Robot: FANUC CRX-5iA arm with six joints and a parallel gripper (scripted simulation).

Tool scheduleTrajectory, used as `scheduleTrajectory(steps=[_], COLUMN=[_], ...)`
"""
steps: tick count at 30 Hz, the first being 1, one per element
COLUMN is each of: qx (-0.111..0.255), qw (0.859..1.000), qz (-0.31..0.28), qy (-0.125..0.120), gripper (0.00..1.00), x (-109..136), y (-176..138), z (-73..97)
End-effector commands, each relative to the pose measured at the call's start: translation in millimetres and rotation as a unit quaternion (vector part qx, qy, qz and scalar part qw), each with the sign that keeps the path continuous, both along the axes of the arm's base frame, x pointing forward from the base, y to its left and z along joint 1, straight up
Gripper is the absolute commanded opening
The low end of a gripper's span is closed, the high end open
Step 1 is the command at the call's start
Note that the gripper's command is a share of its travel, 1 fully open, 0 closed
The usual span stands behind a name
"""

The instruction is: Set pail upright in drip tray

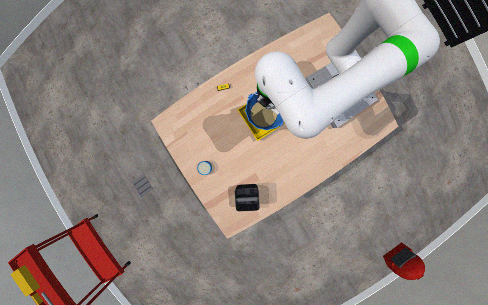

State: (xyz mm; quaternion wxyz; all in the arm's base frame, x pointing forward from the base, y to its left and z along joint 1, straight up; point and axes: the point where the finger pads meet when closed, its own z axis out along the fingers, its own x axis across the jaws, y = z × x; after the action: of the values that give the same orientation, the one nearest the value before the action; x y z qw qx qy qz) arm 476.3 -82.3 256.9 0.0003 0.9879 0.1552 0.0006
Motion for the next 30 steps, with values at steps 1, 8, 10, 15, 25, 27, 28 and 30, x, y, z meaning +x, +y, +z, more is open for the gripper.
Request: scheduleTrajectory(steps=[1,8,10,15,25,27,28,30], qx=[0.0,0.0,0.0,0.0,0.0,0.0,0.0,0.0], qw=[1.0,1.0,1.0,1.0,1.0,1.0,1.0,1.0], qz=[0.0,0.0,0.0,0.0,0.0,0.0,0.0,0.0], qy=[-0.001,-0.001,-0.001,-0.001,-0.001,-0.001,-0.001,-0.001], gripper=[0.0,0.0,0.0,0.0,0.0,0.0,0.0,0.0], x=[0.4,0.4,0.4,0.4,0.4,0.4,0.4,0.4], y=[-0.3,-0.3,-0.3,-0.3,-0.3,-0.3,-0.3,-0.3], z=[1.2,1.0,0.8,0.4,-2.7,-3.7,-3.7,-4.2])
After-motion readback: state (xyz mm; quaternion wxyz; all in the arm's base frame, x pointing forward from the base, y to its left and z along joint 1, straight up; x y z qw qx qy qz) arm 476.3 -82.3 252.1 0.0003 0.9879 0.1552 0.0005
